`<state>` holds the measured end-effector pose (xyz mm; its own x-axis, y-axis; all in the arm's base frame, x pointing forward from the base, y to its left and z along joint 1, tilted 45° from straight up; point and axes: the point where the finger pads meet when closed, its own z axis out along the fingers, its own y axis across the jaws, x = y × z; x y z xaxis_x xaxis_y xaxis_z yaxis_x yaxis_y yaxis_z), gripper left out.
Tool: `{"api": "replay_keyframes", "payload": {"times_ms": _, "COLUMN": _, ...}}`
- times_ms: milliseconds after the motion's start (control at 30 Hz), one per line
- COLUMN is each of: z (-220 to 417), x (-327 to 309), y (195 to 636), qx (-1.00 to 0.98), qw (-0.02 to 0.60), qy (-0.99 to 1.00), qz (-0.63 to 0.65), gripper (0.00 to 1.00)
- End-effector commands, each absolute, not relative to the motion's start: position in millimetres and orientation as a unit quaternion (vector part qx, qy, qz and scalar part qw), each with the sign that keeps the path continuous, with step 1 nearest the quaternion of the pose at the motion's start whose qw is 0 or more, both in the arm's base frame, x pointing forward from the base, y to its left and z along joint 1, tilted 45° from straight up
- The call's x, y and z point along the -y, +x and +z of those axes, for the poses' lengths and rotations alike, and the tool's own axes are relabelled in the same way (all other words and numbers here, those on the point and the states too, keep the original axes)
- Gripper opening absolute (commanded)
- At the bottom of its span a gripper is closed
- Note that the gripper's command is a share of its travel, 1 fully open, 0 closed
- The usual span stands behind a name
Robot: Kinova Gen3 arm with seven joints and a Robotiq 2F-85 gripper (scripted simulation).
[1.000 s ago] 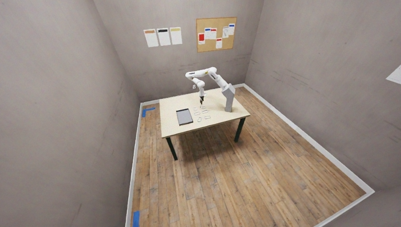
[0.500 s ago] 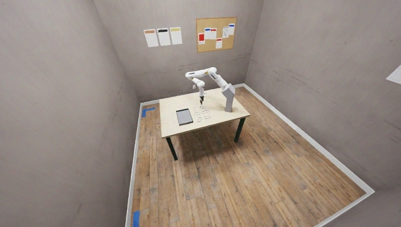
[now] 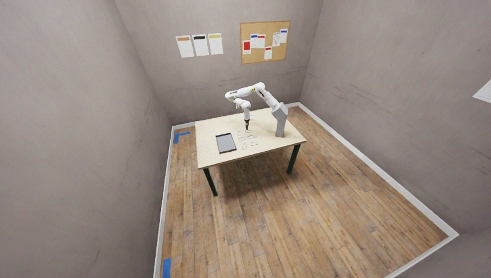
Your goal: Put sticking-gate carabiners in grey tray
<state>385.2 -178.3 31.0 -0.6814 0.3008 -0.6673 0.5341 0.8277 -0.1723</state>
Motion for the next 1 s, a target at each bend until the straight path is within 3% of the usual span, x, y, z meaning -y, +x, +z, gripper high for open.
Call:
{"api": "replay_keyframes", "payload": {"times_ms": 0, "z": 21.1, "x": 146.1, "y": 399.5, "qx": -0.910, "qw": 0.315, "qy": 0.180, "qz": -0.203, "gripper": 1.00}}
{"api": "replay_keyframes", "payload": {"times_ms": 967, "z": 8.6, "x": 114.6, "y": 410.8, "qx": -0.916, "qw": 0.304, "qy": 0.129, "qz": -0.226, "gripper": 1.00}}
